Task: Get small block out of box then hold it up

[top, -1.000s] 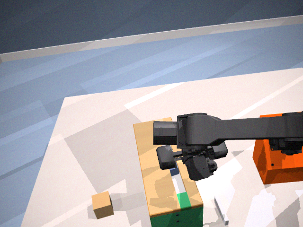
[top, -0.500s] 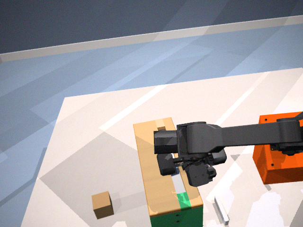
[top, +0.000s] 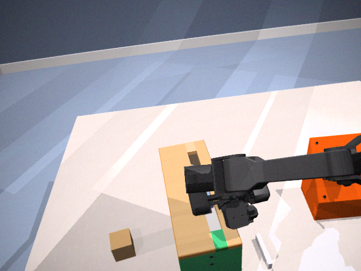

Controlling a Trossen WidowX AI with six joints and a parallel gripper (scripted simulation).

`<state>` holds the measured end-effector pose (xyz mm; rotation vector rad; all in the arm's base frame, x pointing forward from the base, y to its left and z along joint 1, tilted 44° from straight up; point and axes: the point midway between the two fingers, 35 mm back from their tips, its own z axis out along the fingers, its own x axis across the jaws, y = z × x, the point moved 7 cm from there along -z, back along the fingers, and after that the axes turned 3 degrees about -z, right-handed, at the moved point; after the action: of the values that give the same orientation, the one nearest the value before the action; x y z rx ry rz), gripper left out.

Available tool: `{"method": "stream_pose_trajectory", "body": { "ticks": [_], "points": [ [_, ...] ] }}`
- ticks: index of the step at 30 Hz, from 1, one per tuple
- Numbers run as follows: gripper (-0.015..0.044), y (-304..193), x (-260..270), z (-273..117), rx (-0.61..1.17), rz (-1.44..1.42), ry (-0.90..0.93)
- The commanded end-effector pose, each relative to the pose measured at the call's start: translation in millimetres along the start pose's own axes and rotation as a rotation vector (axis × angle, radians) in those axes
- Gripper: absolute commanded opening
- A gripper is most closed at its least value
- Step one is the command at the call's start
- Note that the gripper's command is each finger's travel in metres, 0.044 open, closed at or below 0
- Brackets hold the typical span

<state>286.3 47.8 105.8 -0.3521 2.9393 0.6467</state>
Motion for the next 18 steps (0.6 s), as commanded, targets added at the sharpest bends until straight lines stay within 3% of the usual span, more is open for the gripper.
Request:
{"method": "stream_pose_trajectory", "body": {
  "ticks": [1,18],
  "points": [
    [0.0400,0,0,-1,0.000,-0.001,-0.002],
    [0.0400,-48,3,17,0.003,0.001,0.000]
  ]
}}
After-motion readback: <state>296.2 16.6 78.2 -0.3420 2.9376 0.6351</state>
